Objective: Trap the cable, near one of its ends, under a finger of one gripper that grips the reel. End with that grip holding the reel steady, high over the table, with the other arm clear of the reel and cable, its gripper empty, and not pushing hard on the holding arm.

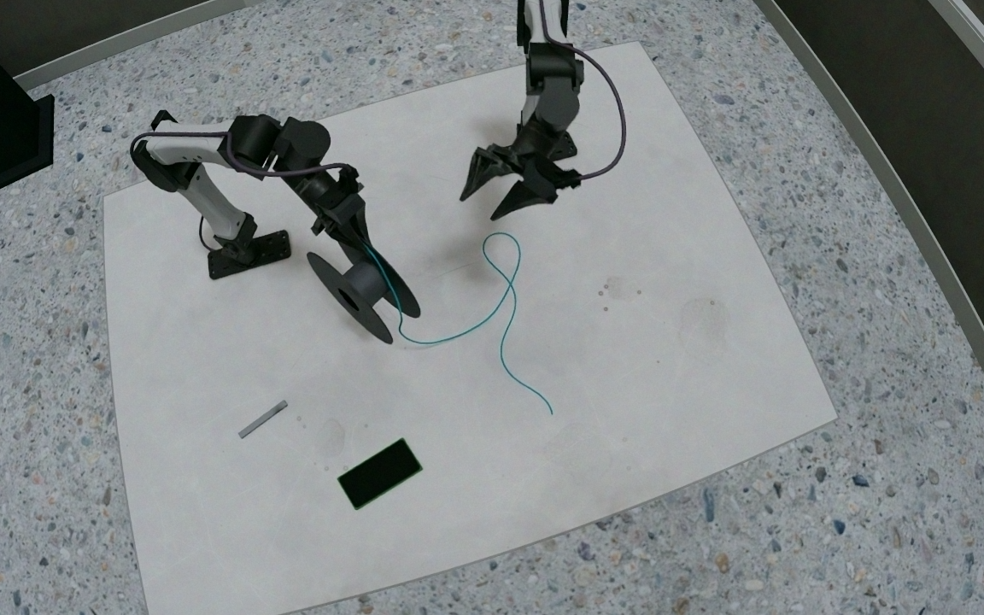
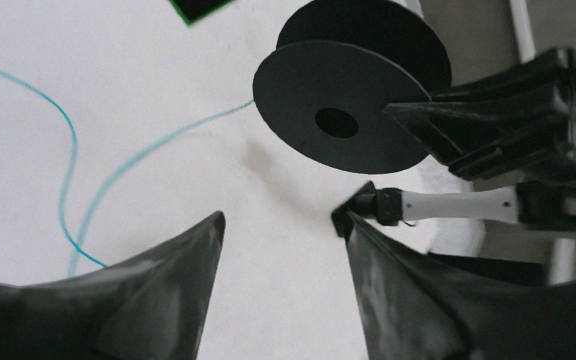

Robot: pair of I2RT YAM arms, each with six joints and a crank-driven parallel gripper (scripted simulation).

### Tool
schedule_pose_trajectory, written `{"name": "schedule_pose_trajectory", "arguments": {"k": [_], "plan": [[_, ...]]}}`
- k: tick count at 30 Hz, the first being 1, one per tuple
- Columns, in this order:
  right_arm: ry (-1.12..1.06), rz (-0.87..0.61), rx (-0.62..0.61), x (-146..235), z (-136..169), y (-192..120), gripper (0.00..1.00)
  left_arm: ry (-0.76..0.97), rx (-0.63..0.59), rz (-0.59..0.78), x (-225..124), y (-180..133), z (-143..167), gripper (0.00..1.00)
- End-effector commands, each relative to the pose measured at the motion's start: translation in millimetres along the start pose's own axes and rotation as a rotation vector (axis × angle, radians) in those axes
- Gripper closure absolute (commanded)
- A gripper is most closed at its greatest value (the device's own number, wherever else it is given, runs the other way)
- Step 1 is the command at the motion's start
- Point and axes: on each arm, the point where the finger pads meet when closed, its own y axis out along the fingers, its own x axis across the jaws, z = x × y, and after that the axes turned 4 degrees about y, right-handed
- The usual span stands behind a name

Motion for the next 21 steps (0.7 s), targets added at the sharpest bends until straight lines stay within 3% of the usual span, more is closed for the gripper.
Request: {"name": "schedule_pose_trajectory", "arguments": {"k": [1,5,11,21], "plan": [[0.0,0.005,-0.016,2,-20,-9,1.0,0.248,-0.117,-0.046,-27,-20,-18,0.31],[0.005,0.001,-0.027,4,-37,-16,1.0,0.466,-0.255,-0.008,-79,-54,-26,0.31],[0.01,-0.006,-0.028,6,-51,-23,1.0,0.676,-0.441,0.018,-129,-113,-35,0.31],[0.024,-0.018,-0.063,10,-66,-23,1.0,0.762,-0.551,0.083,-160,-158,-33,0.31]]}}
